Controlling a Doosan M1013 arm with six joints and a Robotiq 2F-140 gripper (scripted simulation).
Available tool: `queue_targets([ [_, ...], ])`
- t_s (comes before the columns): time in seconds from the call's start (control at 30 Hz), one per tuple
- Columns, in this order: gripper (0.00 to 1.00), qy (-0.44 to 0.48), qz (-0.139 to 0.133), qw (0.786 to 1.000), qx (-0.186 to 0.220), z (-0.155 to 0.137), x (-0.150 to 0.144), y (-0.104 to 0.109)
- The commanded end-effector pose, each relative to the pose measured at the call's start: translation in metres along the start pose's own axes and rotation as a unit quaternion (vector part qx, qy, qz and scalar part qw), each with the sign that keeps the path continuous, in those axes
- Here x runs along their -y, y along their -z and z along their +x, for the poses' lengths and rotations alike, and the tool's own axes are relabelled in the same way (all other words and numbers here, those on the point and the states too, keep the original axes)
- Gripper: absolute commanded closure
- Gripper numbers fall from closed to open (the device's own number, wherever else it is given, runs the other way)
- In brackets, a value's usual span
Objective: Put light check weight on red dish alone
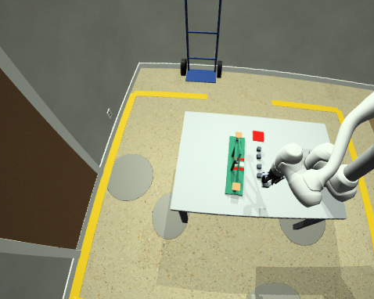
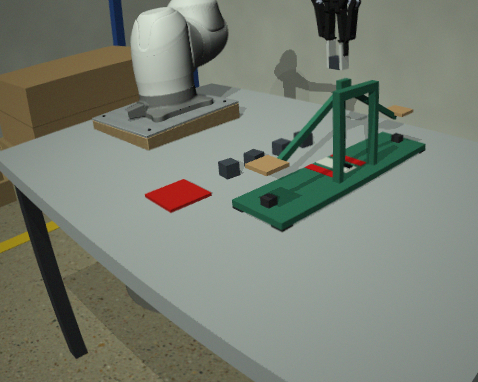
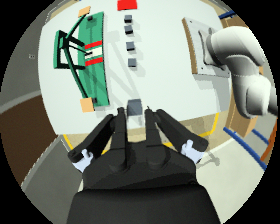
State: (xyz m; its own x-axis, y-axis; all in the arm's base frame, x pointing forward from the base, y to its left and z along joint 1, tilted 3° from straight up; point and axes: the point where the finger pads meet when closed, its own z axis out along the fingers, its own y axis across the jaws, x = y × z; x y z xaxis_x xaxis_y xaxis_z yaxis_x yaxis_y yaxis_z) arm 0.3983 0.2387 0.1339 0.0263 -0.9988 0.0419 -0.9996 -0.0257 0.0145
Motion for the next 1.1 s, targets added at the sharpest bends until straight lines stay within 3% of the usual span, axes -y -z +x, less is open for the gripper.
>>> queue_targets([
  [0.0, 0.76, 0.000, 0.000, 1.000, 0.000, -0.001, 0.000, 0.002],
  [0.17, 0.76, 0.000, 0.000, 1.000, 0.000, -0.002, 0.002, 0.003],
  [0.2, 0.76, 0.000, 0.000, 1.000, 0.000, -0.003, 0.013, 0.004],
  [0.27, 0.76, 0.000, 0.000, 1.000, 0.000, -0.006, 0.066, 0.007],
  [0.3, 0.76, 0.000, 0.000, 1.000, 0.000, -0.006, 0.066, 0.007],
  [0.33, 0.76, 0.000, 0.000, 1.000, 0.000, -0.006, 0.101, 0.007],
  [0.37, 0.76, 0.000, 0.000, 1.000, 0.000, -0.006, 0.102, 0.007],
  [0.4, 0.76, 0.000, 0.000, 1.000, 0.000, -0.005, 0.132, 0.006],
  [0.53, 0.76, 0.000, 0.000, 1.000, 0.000, -0.002, 0.167, 0.003],
  [1.07, 0.76, 0.000, 0.000, 1.000, 0.000, -0.002, 0.169, 0.002],
])
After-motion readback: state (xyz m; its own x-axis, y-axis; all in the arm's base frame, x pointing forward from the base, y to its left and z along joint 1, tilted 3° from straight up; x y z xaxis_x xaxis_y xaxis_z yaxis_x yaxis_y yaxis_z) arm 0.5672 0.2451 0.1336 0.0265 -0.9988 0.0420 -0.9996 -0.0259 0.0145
